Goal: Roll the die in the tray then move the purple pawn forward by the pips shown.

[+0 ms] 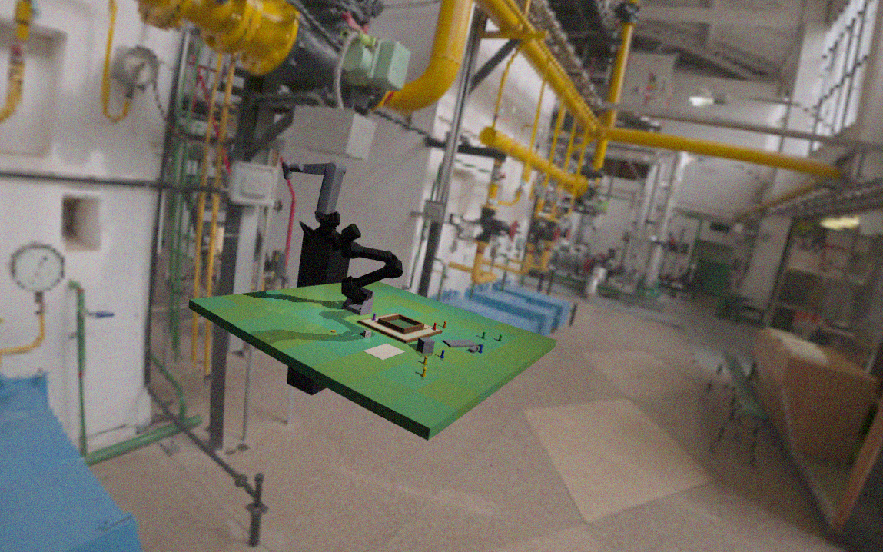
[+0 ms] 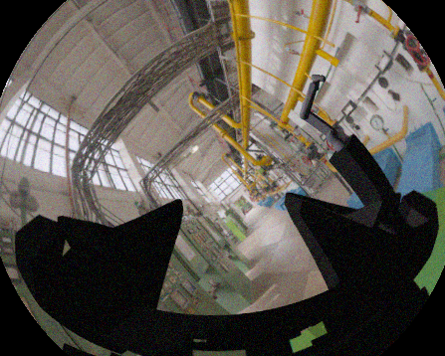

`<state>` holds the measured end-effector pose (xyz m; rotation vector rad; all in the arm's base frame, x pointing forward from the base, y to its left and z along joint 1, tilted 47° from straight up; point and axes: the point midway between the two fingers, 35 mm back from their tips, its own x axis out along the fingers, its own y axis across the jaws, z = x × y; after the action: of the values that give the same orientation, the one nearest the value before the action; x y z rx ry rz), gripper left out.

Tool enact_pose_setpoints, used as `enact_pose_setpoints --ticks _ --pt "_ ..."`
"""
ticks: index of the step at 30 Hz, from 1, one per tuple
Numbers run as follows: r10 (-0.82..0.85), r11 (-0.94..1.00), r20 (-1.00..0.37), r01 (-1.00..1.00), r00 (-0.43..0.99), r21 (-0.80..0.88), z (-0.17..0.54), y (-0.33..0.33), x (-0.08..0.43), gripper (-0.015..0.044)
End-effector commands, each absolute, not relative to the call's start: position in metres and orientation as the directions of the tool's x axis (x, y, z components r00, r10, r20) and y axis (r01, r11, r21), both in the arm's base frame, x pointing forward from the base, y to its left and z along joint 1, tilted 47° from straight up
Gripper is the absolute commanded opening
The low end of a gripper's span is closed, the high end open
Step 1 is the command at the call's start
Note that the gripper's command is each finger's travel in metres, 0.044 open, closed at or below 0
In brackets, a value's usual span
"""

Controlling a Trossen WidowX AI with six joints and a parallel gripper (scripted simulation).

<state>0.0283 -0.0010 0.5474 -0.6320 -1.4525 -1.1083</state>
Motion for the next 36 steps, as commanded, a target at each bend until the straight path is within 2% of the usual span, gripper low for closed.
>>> enact_pose_setpoints --ticks 1,5,12,16,20,24,29,36 --pt "-0.206 0.412 0.954 0.865 -0.217 0.286 0.548 -0.002 0.026 0.0374" --pt "-0.288 0.439 0.892 0.78 -0.347 0.446 0.548 -0.021 -0.021 0.0275" --pt "-0.558 0.359 0.667 0.581 -0.493 0.73 0.524 -0.099 -0.085 0.0275" --pt "-0.721 0.232 0.497 0.507 -0.483 0.83 0.499 -0.154 -0.092 0.0275" --pt "-0.858 0.073 0.305 0.49 -0.414 0.868 0.467 -0.208 -0.078 0.0275" --pt "-0.948 -0.096 0.085 0.529 -0.308 0.843 0.426 -0.254 -0.047 0.0275" --pt "-0.97 -0.242 -0.178 0.669 -0.164 0.703 0.372 -0.29 0.011 0.0275" --pt "-0.872 -0.215 -0.49 0.911 -0.017 0.351 0.293 -0.29 0.102 0.0275"
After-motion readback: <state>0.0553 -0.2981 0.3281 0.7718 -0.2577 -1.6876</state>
